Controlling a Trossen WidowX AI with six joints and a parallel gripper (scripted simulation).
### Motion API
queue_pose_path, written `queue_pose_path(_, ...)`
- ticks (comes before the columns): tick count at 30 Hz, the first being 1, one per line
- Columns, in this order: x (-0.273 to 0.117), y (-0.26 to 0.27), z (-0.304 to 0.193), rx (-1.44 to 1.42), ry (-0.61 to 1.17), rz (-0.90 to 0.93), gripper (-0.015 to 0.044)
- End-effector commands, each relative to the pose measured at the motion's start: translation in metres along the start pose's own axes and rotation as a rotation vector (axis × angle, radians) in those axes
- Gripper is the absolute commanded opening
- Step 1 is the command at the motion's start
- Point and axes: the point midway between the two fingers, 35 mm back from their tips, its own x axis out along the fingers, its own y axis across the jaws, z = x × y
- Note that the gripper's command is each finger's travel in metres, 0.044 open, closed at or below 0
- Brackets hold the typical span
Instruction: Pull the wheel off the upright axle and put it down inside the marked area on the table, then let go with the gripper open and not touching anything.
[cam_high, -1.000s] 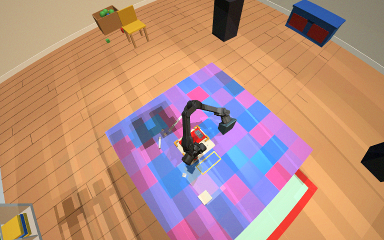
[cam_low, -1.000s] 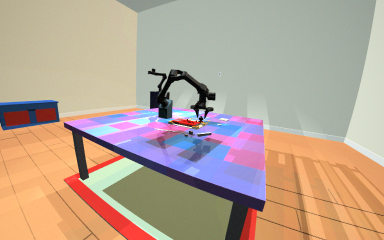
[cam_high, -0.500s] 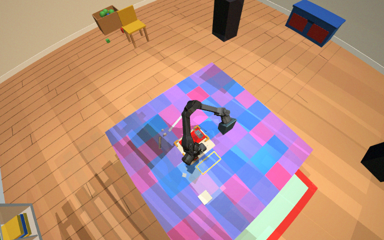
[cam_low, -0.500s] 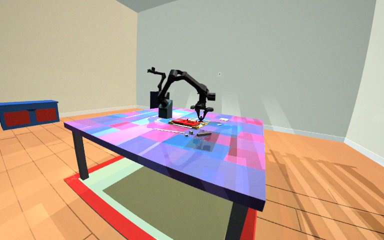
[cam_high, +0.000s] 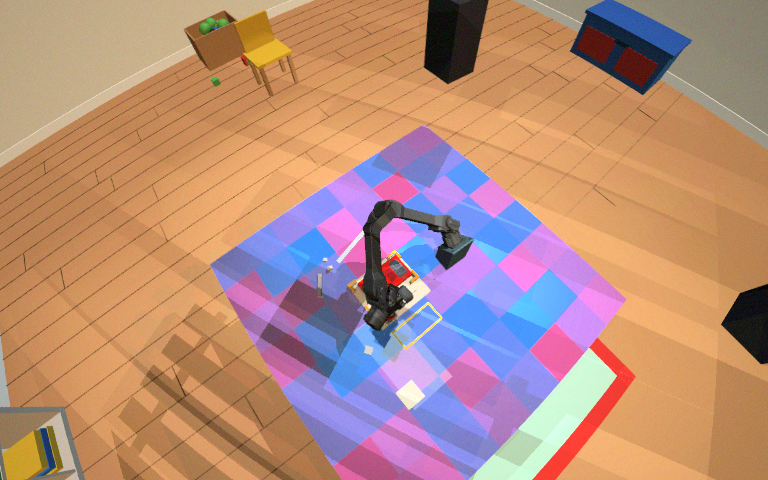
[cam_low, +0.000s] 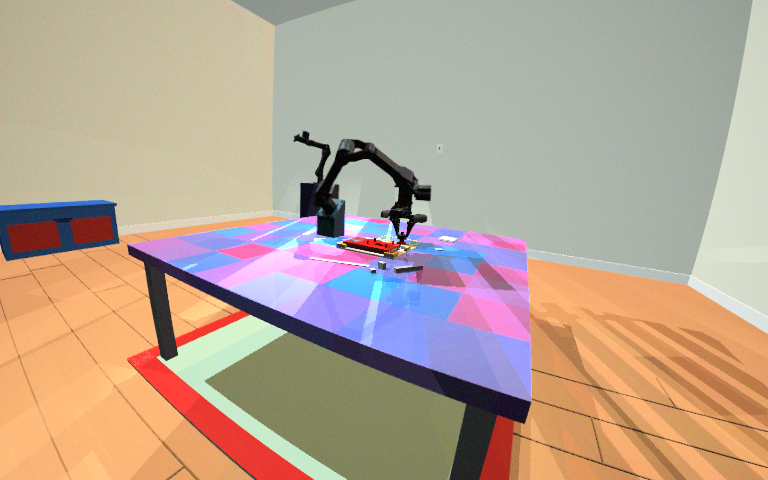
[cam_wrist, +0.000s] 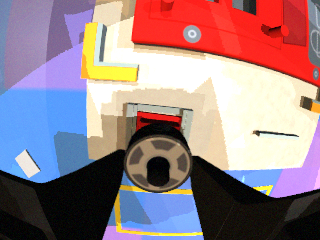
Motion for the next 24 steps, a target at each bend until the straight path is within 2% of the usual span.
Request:
queue_pose_path(1, -0.0019, 0.0002, -0.0001, 0.006, 0.002, 0.0, 0.0)
queue_pose_path(24, -0.0094, 0.0004, -0.0003, 0.004, 0.001, 0.001, 0.0)
